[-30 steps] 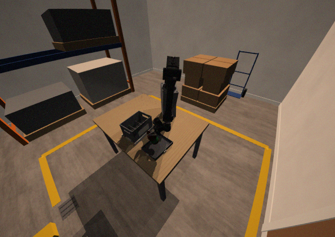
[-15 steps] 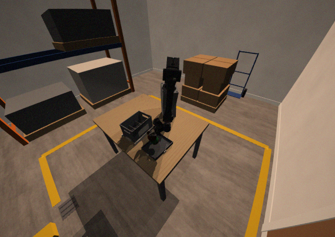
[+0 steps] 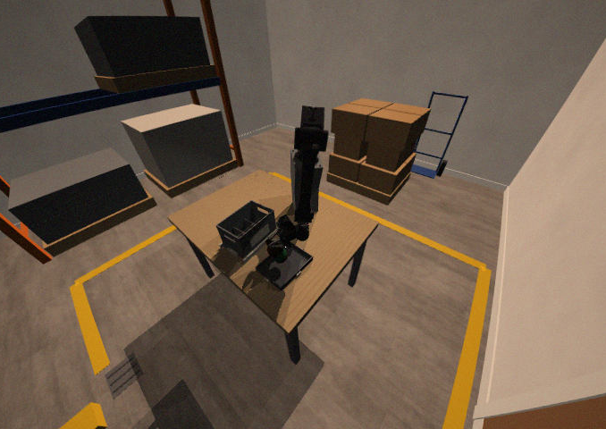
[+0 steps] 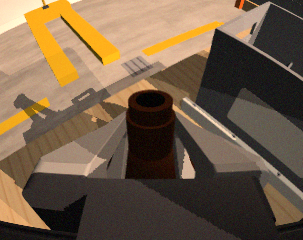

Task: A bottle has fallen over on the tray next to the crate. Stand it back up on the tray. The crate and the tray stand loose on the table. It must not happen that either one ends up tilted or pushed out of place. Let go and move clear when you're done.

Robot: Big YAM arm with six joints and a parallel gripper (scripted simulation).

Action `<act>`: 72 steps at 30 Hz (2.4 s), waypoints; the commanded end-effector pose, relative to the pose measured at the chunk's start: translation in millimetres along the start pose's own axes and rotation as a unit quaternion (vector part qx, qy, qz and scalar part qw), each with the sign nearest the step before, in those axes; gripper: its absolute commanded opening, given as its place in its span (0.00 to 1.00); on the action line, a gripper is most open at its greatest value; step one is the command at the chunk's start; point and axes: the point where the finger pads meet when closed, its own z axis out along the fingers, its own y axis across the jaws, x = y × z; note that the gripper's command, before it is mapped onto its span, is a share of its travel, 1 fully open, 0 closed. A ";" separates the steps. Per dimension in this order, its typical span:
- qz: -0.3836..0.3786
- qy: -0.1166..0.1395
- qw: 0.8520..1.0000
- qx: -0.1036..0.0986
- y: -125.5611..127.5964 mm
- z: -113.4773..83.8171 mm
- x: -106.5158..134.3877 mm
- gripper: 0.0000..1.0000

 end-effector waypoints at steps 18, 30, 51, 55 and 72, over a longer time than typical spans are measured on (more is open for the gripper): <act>0.009 -0.003 1.000 -0.007 3.3 3.1 25.1 0.00; 0.009 -0.003 1.000 -0.007 3.1 7.0 35.9 0.00; 0.007 -0.003 1.000 -0.006 0.9 10.6 47.1 0.00; 0.013 -0.004 1.000 -0.009 6.6 10.3 43.3 0.00; 0.010 -0.004 1.000 -0.008 3.8 10.4 44.8 0.00</act>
